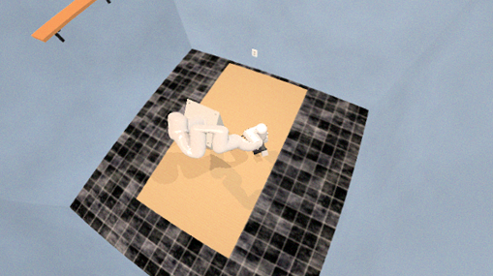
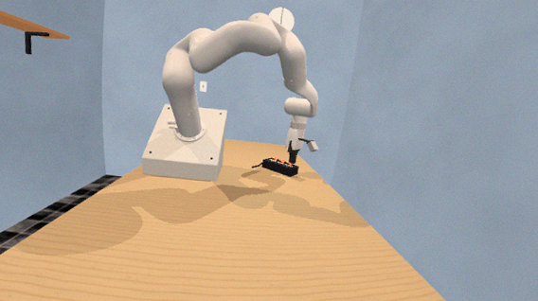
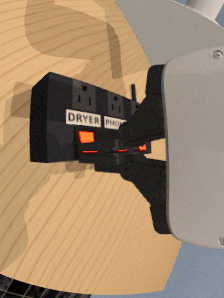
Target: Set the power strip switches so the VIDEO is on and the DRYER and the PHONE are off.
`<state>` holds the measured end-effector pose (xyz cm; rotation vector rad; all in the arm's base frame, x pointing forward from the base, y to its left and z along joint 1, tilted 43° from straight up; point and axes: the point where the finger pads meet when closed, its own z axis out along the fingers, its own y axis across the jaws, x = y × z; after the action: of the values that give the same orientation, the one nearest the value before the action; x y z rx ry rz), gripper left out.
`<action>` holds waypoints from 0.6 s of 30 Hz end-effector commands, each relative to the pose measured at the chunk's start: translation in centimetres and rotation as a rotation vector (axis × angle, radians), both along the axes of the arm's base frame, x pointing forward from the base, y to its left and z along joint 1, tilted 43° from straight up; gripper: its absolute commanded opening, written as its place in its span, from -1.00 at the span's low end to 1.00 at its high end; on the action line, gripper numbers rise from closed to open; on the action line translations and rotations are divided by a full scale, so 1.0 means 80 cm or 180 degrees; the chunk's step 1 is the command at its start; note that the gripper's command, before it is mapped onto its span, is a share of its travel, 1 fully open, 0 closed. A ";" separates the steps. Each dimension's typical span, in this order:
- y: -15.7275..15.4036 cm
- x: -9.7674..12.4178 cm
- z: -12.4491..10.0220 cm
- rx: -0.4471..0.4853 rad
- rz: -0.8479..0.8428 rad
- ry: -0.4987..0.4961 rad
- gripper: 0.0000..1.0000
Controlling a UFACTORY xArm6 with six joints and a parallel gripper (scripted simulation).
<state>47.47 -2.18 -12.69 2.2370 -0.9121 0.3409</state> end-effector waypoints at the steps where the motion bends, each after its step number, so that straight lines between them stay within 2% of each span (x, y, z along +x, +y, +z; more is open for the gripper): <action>1: 0.000 0.002 0.000 0.0004 0.0005 -0.0010 -1.00; 18: -0.004 0.002 -0.005 0.0004 0.0005 -0.0010 -1.00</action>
<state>47.56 -2.46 -13.04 2.2387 -0.9123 0.3435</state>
